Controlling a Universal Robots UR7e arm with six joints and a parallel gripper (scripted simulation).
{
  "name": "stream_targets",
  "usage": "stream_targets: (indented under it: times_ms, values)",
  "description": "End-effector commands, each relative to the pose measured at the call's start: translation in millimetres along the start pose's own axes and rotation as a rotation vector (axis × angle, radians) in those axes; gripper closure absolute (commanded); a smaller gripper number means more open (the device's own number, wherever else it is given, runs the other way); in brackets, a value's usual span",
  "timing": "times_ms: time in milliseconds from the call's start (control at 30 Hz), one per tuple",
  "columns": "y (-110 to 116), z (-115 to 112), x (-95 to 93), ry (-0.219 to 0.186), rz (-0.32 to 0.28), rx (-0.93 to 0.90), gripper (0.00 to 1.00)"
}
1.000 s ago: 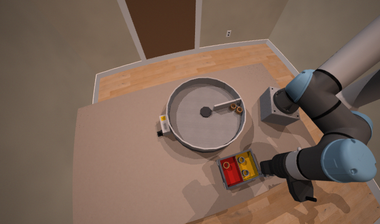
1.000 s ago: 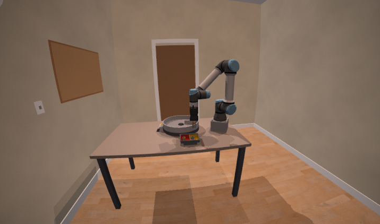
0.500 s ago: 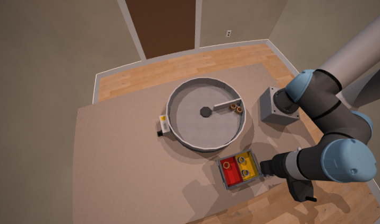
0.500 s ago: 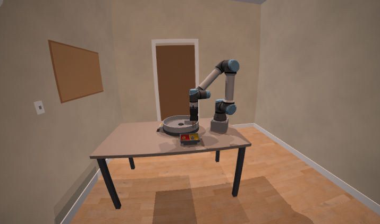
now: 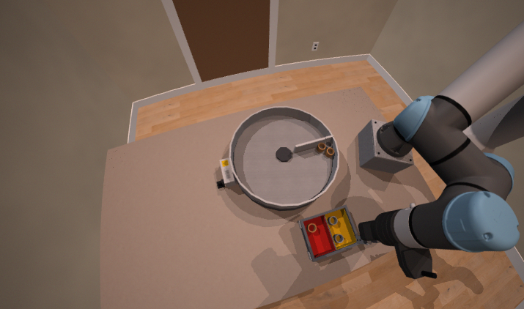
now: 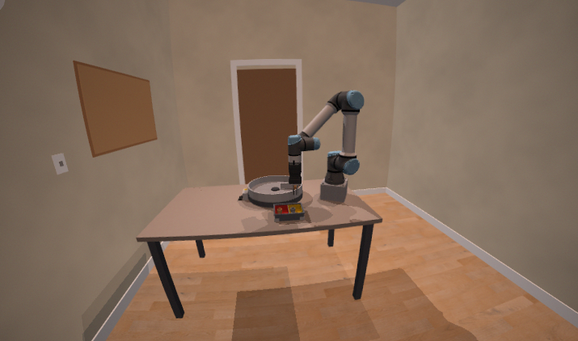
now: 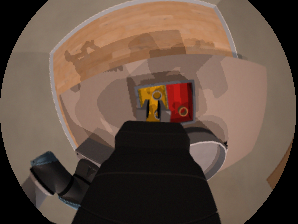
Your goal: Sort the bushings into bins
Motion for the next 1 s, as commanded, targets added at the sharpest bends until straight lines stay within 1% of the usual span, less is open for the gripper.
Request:
stream_targets:
  times_ms: [0,33,67,167,200,233,333,433,533,733,867,900,933,967]
  values:
    - [-0.2,0.3,0.4,0.001,0.001,0.000,0.58]
    - [-0.2,0.3,0.4,0.001,0.001,0.000,0.58]
    - [11.4,2.4,-0.6,0.001,0.001,0.007,0.60]
    - [46.1,8.9,-3.6,0.001,0.001,0.029,0.60]
    - [53.3,10.2,-4.2,0.001,0.001,0.034,0.60]
    - [57.7,11.0,-4.6,0.001,0.001,0.036,0.60]
    - [57.7,11.0,-4.6,0.001,0.001,0.036,0.60]
    - [92.4,17.5,-7.6,0.001,0.001,0.058,0.60]
    - [112.7,21.2,-9.4,0.001,0.000,0.071,0.60]
    - [115.6,21.8,-9.6,0.001,0.001,0.073,0.60]
    - [159.2,29.9,-13.4,0.001,0.000,0.100,0.60]
    - [161.9,30.4,-13.5,0.001,0.001,0.102,0.60]
    - [172.7,32.4,-14.5,0.001,0.000,0.109,0.60]
    - [173.5,32.5,-14.5,0.001,0.001,0.109,0.60]
Point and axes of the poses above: the point where the finger pads meet when closed, its own x axis back along the fingers, its own z axis across the jaws, y = z × x, the point moved 2 cm from there along x, back along the fingers, and after that the axes turned 5 degrees about -x, right-handed, at the moved point
